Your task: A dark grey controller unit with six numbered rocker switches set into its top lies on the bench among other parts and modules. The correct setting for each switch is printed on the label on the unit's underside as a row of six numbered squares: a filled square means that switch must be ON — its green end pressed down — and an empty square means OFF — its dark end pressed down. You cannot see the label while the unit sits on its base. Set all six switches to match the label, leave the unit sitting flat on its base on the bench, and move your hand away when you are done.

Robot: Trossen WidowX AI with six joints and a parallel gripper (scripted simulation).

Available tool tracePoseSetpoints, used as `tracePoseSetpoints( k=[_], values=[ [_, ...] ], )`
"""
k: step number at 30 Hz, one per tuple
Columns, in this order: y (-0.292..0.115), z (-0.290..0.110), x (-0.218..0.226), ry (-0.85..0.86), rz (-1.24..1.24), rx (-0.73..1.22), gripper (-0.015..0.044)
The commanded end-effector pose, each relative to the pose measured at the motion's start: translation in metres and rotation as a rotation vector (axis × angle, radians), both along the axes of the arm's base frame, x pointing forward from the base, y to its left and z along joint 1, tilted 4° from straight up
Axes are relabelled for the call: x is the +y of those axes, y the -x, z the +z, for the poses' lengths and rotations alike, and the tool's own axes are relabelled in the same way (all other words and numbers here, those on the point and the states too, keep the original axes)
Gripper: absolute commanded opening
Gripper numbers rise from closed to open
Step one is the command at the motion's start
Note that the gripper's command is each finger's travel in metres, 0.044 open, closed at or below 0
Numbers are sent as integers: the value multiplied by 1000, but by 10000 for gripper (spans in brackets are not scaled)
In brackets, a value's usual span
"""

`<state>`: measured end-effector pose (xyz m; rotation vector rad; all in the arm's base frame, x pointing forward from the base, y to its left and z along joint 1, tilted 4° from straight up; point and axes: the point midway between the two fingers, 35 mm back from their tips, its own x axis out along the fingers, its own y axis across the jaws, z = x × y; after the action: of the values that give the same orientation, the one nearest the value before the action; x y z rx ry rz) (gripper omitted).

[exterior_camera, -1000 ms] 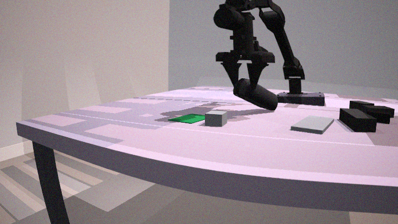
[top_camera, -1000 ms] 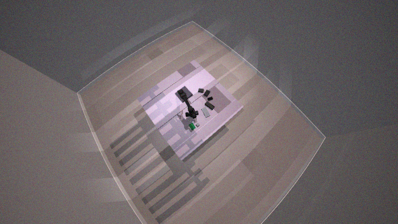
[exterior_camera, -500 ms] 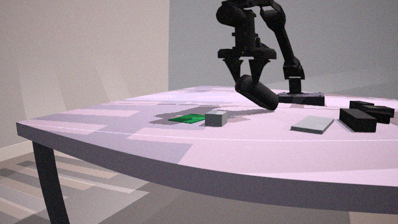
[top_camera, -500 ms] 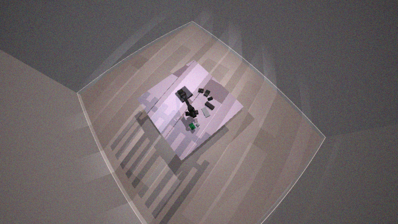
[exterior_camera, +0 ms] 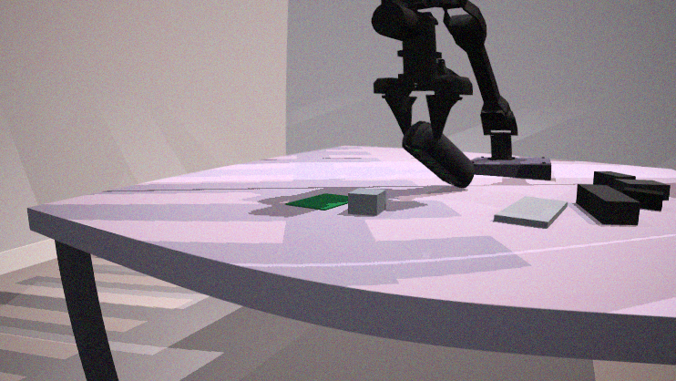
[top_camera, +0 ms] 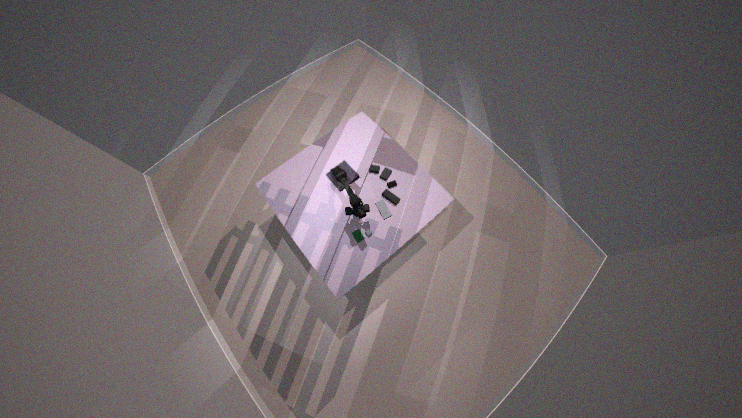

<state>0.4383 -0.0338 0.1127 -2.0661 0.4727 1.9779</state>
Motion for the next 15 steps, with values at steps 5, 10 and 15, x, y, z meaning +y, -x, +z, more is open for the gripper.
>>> tracePoseSetpoints(
  k=[5,10,15],
  values=[
    [7,7,4,0,-1,1,335],
    [10,9,5,0,-1,1,335],
    [13,12,7,0,-1,1,335]
  ],
)
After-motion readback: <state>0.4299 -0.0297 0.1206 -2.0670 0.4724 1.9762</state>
